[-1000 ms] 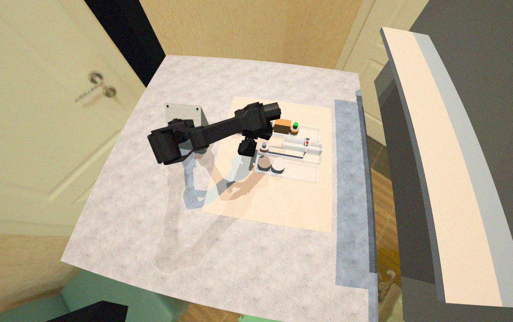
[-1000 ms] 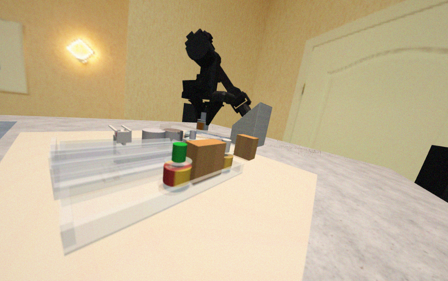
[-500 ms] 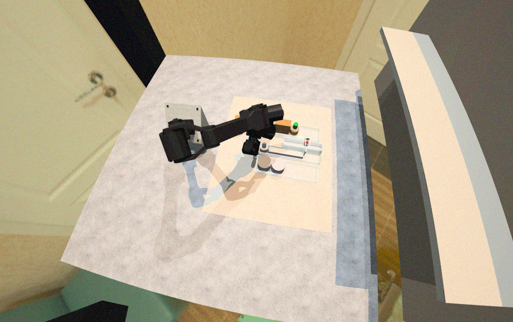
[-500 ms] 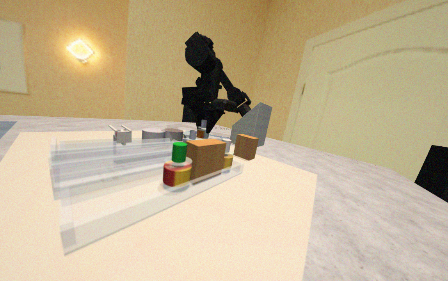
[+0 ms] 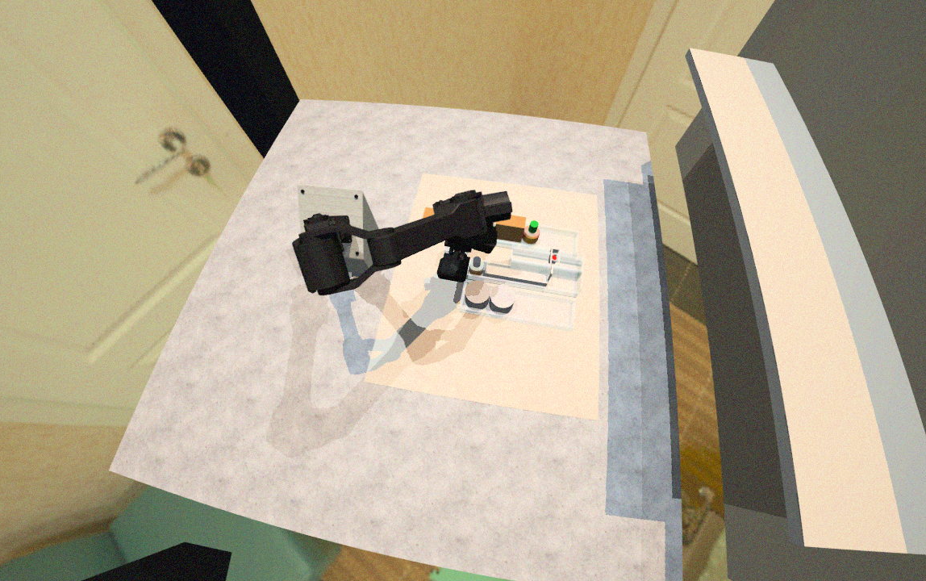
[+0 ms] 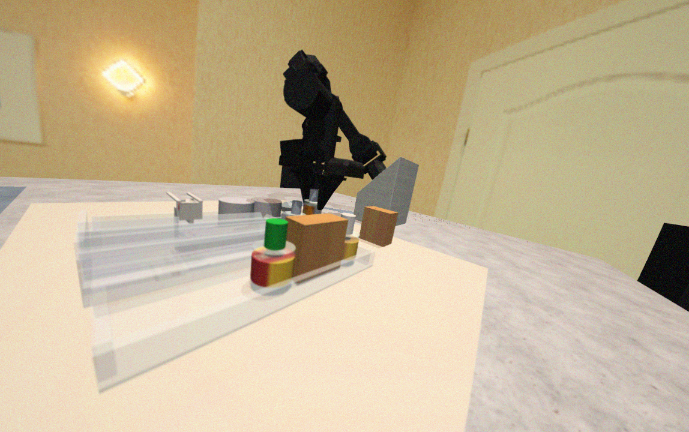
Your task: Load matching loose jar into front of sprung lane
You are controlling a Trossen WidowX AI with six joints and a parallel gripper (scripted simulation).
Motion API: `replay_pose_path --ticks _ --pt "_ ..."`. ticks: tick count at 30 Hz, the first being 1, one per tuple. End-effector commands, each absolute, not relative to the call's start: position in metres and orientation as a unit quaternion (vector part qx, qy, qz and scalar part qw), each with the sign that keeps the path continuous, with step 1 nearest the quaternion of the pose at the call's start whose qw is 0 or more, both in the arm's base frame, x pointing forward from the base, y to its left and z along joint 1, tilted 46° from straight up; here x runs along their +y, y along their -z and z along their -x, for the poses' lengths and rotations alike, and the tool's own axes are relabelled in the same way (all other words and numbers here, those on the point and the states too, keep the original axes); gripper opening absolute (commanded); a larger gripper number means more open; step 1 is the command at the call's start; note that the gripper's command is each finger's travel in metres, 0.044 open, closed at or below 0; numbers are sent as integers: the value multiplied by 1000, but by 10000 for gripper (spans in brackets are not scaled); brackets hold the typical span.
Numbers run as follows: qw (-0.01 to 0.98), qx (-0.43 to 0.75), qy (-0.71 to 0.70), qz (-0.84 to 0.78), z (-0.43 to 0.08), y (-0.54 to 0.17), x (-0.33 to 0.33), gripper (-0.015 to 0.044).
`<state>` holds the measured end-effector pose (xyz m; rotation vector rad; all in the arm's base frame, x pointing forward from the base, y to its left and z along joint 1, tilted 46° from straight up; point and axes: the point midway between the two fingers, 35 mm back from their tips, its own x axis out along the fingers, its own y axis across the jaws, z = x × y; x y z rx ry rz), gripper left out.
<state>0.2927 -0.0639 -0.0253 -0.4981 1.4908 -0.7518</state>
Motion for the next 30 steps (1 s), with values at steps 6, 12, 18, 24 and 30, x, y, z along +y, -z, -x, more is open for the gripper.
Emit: replay_pose_path --ticks 6,12,18,24,30 --pt "643 655 329 222 -298 26 -65 0" --pt "643 655 329 222 -301 26 -65 0" --pt "643 655 329 222 -303 26 -66 0" --pt "643 655 329 222 -306 26 -66 0" --pt "643 655 329 222 -309 26 -67 0"
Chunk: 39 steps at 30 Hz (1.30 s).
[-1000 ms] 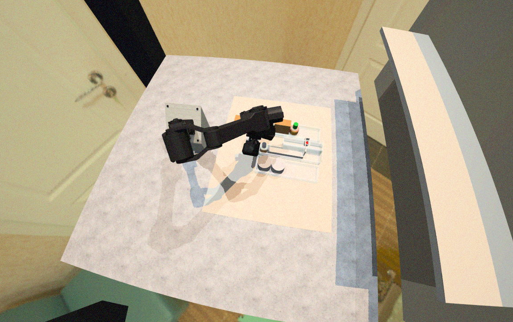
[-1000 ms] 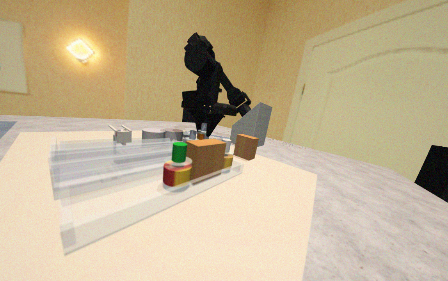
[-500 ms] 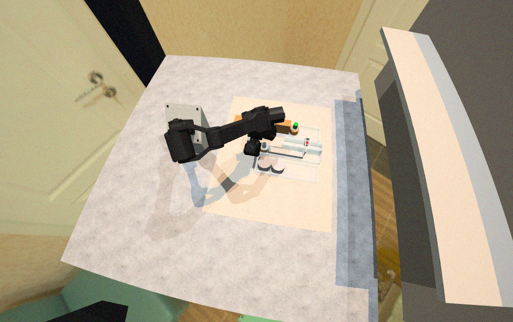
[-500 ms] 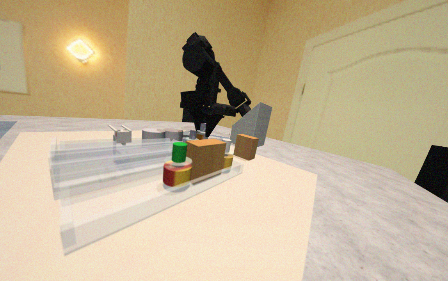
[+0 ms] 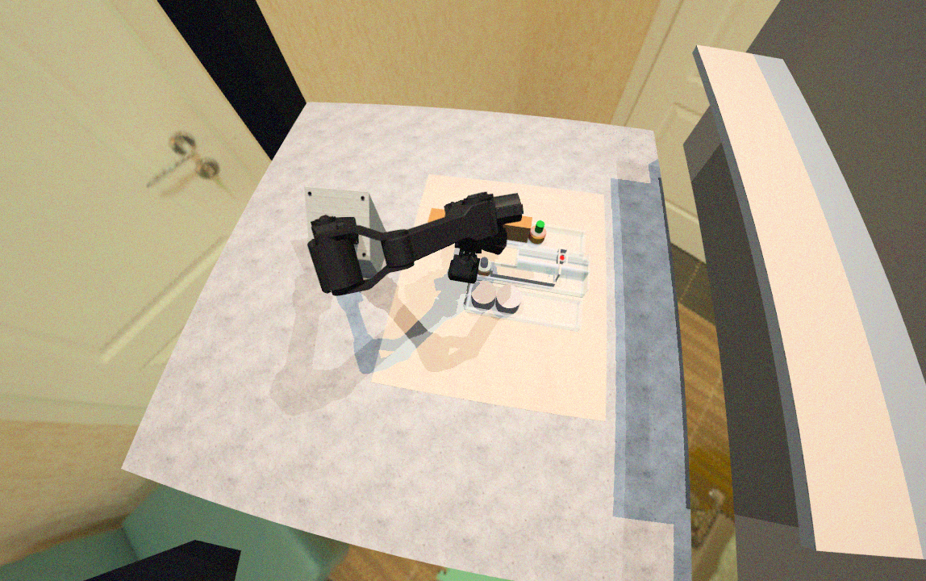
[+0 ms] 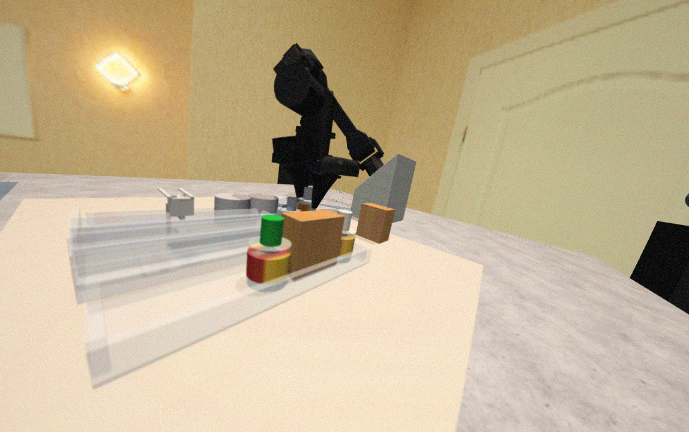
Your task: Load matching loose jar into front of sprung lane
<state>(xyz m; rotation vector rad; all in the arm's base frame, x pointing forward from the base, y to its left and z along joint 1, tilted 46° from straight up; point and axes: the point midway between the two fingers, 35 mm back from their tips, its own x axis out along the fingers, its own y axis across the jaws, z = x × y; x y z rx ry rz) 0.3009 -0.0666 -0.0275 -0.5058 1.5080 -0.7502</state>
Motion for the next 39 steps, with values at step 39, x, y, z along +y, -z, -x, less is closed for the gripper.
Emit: replay_pose_path --ticks 39 --pt "644 654 329 222 -327 25 -69 0"
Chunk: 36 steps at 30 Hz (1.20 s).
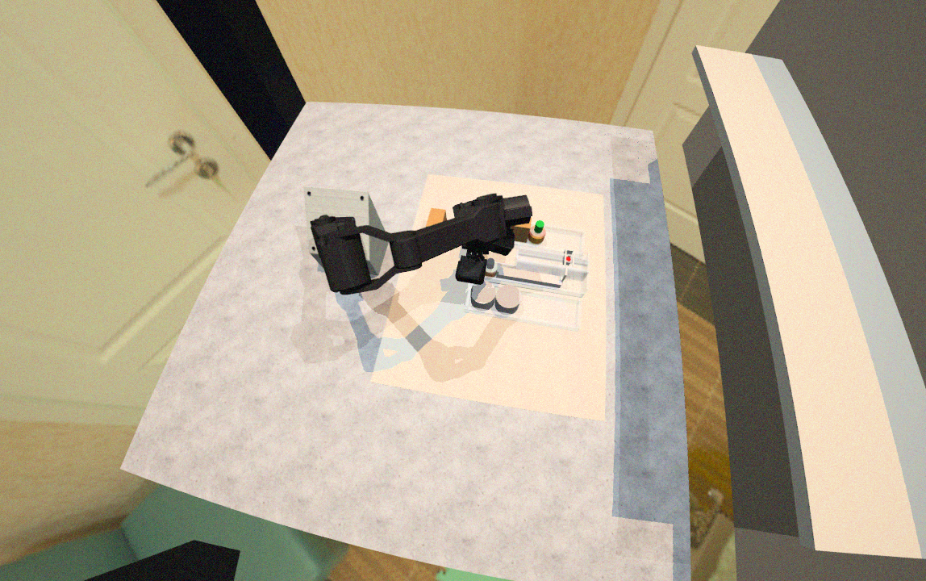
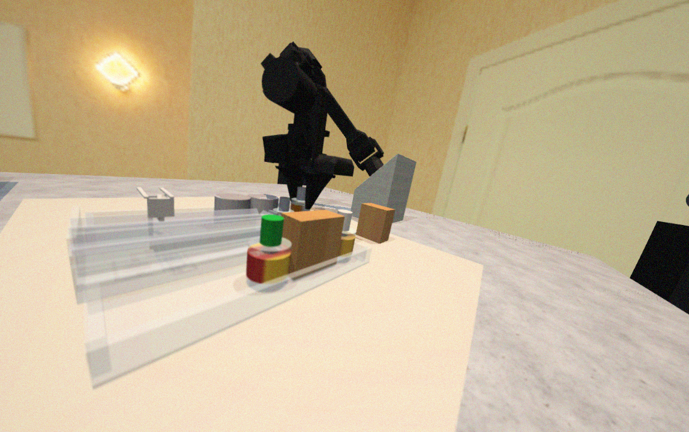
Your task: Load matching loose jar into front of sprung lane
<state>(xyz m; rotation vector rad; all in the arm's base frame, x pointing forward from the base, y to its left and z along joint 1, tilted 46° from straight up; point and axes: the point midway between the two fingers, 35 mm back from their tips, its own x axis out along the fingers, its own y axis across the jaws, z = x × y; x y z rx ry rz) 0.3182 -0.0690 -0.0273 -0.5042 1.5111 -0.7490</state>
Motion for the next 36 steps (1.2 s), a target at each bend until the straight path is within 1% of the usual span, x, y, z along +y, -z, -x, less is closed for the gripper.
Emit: replay_pose_path --ticks 1,36 --pt "644 654 329 222 -327 25 -69 0" --pt "644 654 330 222 -343 19 -71 0"
